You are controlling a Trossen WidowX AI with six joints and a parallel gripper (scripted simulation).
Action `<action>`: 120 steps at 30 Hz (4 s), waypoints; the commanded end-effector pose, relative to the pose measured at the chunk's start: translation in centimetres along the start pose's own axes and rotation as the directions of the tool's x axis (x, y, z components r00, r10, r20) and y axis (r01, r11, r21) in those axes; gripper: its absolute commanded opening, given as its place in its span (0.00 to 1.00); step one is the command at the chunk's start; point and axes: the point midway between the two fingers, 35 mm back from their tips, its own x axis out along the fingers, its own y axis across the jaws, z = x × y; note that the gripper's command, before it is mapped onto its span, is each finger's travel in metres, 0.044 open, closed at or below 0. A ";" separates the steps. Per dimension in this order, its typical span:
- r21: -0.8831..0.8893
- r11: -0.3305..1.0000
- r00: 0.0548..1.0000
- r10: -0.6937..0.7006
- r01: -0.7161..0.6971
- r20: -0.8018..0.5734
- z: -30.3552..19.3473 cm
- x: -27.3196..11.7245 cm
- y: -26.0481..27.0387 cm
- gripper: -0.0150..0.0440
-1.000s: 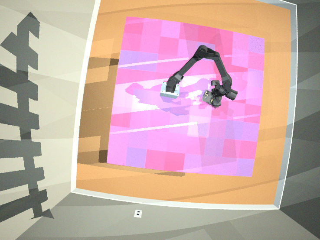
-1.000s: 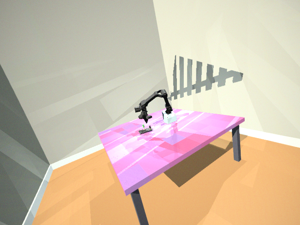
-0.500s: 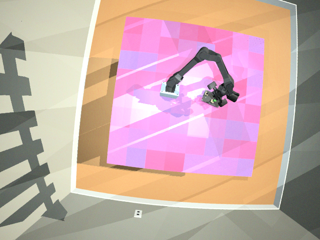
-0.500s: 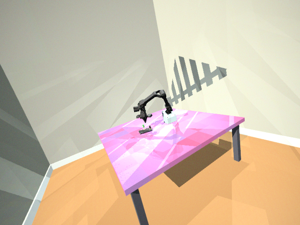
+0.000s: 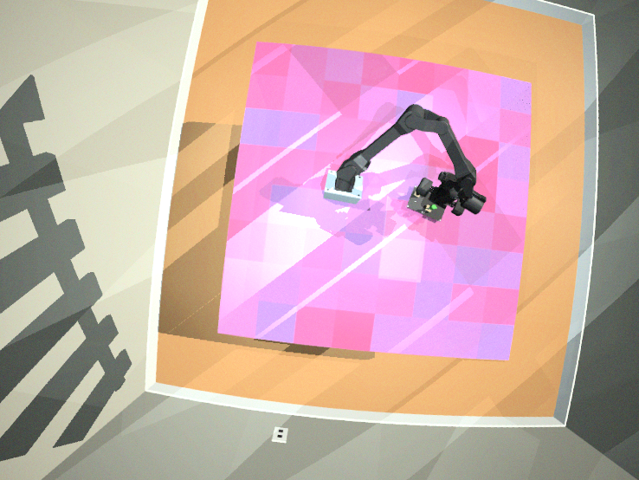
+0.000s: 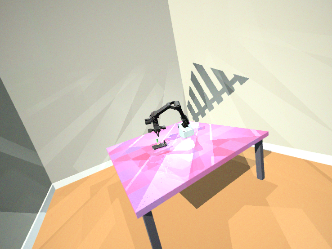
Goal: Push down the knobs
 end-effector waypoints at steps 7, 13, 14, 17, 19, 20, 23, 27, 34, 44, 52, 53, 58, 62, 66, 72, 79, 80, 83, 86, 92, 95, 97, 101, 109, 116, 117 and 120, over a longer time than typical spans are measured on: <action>-0.327 0.945 1.000 -0.002 0.001 -0.002 -0.4 -0.7 -0.9 0.25; -0.515 0.857 1.000 0.003 -0.003 0.000 -0.6 -1.0 -1.3 0.25; -0.544 0.839 1.000 0.004 -0.003 0.000 -0.6 -1.0 -1.3 0.25; -0.628 0.778 1.000 0.006 -0.004 0.001 -0.7 -1.1 -1.5 0.25; -0.681 0.733 1.000 0.007 -0.005 0.001 -0.8 -1.2 -1.7 0.25; -0.705 0.709 1.000 0.008 -0.005 0.002 -0.8 -1.3 -1.7 0.25; -0.775 0.632 1.000 0.011 -0.005 0.003 -0.9 -1.4 -1.9 0.25; -0.855 0.519 1.000 0.014 -0.004 0.004 -1.1 -1.6 -2.1 0.25; -0.911 0.412 1.000 0.016 -0.002 0.005 -1.2 -1.7 -2.4 0.25; -0.911 0.412 1.000 0.016 -0.001 0.006 -1.2 0.3 -2.3 0.25; -0.911 0.412 1.000 0.016 -0.001 0.006 -1.2 1.1 -2.3 0.25; -0.911 0.412 1.000 0.016 -0.001 0.006 -1.2 1.3 -2.3 0.25; -0.911 0.412 1.000 0.016 0.000 0.007 -1.1 2.1 -2.3 0.25; -0.911 0.412 1.000 0.016 0.000 0.007 -1.1 2.4 -2.3 0.25; -0.911 0.412 1.000 0.016 0.000 0.007 -1.1 2.2 -2.3 0.25; -0.911 0.412 1.000 0.016 0.000 0.007 -1.1 2.4 -2.3 0.25; -0.911 0.411 1.000 0.016 0.000 0.007 -1.1 2.6 -2.3 0.25; -0.911 0.411 1.000 0.016 0.000 0.007 -1.1 2.6 -2.3 0.25; -0.911 0.411 1.000 0.016 0.000 0.007 -1.1 2.7 -2.3 0.25; -0.911 0.411 1.000 0.016 0.000 0.007 -1.1 2.7 -2.3 0.25; -0.911 0.411 1.000 0.016 0.000 0.007 -1.1 2.9 -2.3 0.25; -0.911 0.411 1.000 0.016 0.000 0.007 -1.1 2.9 -2.3 0.25; -0.911 0.411 1.000 0.016 0.000 0.007 -1.1 2.8 -2.3 0.25; -0.911 0.411 1.000 0.016 0.000 0.007 -1.1 2.8 -2.3 0.25; -0.911 0.411 1.000 0.016 0.000 0.007 -1.1 2.8 -2.3 0.25; -0.911 0.411 1.000 0.017 0.000 0.008 -1.1 3.3 -2.3 0.25; -0.911 0.411 1.000 0.017 0.000 0.008 -1.1 3.3 -2.3 0.25; -0.911 0.411 1.000 0.017 0.000 0.008 -1.1 3.3 -2.3 0.25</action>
